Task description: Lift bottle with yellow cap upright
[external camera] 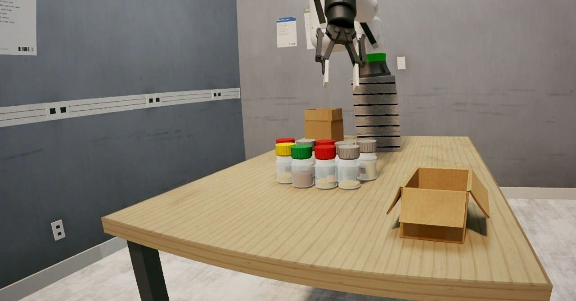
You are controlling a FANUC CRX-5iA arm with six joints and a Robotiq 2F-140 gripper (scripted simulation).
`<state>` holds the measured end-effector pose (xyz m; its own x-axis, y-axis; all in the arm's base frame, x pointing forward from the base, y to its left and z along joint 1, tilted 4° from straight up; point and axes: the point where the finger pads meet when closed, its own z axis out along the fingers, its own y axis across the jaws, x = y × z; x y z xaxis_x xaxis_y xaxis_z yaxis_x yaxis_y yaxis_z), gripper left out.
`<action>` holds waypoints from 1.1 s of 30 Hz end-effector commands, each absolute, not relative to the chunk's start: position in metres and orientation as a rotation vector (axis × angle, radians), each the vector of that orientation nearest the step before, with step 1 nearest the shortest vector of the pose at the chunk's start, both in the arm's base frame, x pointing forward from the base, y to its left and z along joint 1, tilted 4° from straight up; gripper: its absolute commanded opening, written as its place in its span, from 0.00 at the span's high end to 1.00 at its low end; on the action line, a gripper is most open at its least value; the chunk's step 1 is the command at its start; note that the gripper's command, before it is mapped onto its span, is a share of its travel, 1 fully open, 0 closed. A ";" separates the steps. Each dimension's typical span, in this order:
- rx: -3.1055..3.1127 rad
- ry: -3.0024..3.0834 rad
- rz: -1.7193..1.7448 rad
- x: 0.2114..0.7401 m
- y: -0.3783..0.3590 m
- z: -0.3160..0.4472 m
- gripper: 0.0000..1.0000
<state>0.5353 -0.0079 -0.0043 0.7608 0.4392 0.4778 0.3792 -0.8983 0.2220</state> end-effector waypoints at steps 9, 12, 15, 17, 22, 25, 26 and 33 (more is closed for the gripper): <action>2.737 0.948 0.912 0.589 0.020 0.024 0.49; 2.657 1.084 0.941 0.602 0.030 0.037 0.49; 2.574 1.237 0.962 0.620 0.042 0.049 0.49; 2.515 1.337 0.975 0.632 0.050 0.058 0.49; 2.451 1.434 0.986 0.644 0.058 0.066 0.49; 2.451 1.434 0.986 0.644 0.058 0.066 0.49; 2.451 1.434 0.986 0.644 0.058 0.066 0.49; 2.212 1.730 0.970 0.661 0.070 0.079 0.49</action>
<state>0.6503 0.0637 0.0709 0.2179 0.8752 0.4319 0.7522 -0.4325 0.4971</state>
